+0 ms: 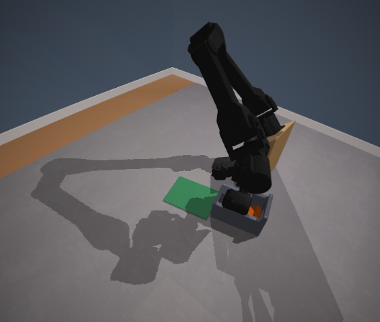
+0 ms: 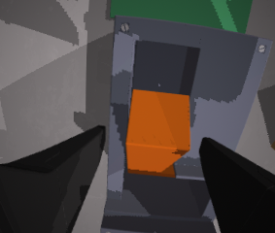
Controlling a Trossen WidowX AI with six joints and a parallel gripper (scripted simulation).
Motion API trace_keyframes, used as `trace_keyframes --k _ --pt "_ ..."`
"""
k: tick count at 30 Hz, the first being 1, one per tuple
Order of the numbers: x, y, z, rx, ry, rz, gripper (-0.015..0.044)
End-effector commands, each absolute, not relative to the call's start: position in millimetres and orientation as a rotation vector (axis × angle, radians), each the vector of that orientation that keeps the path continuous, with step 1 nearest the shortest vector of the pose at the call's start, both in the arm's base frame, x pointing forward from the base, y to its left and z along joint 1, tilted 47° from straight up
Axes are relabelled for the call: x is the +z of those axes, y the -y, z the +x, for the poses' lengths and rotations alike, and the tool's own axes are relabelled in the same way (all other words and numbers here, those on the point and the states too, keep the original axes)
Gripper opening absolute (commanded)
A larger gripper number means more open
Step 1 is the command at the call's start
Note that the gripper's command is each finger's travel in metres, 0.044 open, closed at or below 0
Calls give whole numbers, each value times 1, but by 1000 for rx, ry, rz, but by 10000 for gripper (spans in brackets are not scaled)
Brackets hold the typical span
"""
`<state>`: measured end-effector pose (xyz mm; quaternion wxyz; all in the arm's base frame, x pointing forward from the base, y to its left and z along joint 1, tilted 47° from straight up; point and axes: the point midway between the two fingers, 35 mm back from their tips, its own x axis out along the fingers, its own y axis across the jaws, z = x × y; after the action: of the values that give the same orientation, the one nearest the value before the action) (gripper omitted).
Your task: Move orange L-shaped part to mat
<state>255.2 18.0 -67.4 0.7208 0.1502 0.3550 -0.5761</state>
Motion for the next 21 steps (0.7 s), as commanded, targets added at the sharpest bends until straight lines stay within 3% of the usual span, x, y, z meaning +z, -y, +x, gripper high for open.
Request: trace_keyframes --k 1,5,10,20,21 --pt "-71 -13 255 -1272 -781 326 280" --pt "-74 -9 255 -1273 -781 326 280" --pt "-72 -12 255 -1274 -784 331 149" --pt "-72 -12 255 -1274 -784 331 82" --pt "-72 -12 255 -1274 -784 331 56"
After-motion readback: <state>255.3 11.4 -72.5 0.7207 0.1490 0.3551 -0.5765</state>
